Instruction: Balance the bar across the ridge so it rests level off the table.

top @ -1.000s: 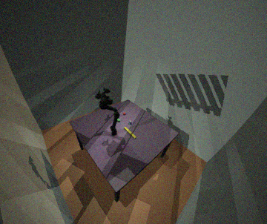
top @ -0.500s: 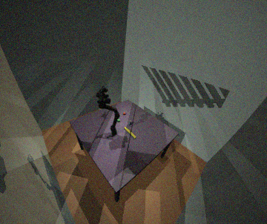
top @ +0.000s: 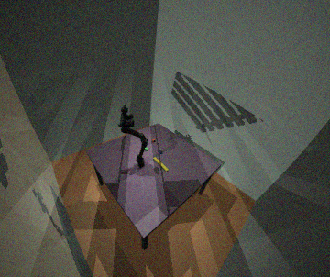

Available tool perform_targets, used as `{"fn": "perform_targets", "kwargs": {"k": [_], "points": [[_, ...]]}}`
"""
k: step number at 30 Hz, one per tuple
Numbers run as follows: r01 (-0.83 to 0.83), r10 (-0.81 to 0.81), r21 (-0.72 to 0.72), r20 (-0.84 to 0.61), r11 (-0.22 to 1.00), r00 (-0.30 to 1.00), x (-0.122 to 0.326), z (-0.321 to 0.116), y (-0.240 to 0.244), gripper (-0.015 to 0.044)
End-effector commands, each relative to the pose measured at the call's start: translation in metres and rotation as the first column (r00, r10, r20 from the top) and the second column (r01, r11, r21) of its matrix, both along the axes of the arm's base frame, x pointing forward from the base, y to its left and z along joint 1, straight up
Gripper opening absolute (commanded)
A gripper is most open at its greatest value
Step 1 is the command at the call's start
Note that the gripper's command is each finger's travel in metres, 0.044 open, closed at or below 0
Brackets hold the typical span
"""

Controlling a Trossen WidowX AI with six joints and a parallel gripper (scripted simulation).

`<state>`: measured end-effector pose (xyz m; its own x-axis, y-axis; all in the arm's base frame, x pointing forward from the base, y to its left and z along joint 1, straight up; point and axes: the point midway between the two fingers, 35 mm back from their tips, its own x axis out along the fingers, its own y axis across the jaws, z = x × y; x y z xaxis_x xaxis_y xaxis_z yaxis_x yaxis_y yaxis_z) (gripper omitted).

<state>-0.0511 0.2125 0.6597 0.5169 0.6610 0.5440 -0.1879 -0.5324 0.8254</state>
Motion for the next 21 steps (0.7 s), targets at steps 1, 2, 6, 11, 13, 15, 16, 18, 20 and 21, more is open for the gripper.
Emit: {"fn": "perform_targets", "kwargs": {"k": [1,2,6,11,13,15,16,18,20,21], "points": [[0.082,-0.078,-0.043,0.095,0.996,0.992,0.002,-0.002,0.01,0.0315],[0.103,-0.096,-0.054,0.117,0.993,0.988,0.003,-0.002,0.012,0.0315],[0.187,-0.165,-0.094,0.204,0.978,0.965,0.007,-0.005,0.022,0.0315],[0.294,-0.24,-0.14,0.311,0.946,0.92,0.014,-0.01,0.036,0.0315],[0.336,-0.266,-0.155,0.352,0.929,0.897,0.018,-0.012,0.041,0.0315],[0.379,-0.29,-0.17,0.394,0.91,0.872,0.022,-0.014,0.045,0.0315],[0.4,-0.301,-0.176,0.414,0.9,0.859,0.024,-0.015,0.048,0.0315],[0.441,-0.32,-0.189,0.454,0.877,0.832,0.028,-0.017,0.053,0.0315],[0.481,-0.337,-0.2,0.493,0.853,0.802,0.033,-0.019,0.058,0.0315],[0.501,-0.344,-0.206,0.513,0.841,0.787,0.035,-0.02,0.06,0.0315]]}}
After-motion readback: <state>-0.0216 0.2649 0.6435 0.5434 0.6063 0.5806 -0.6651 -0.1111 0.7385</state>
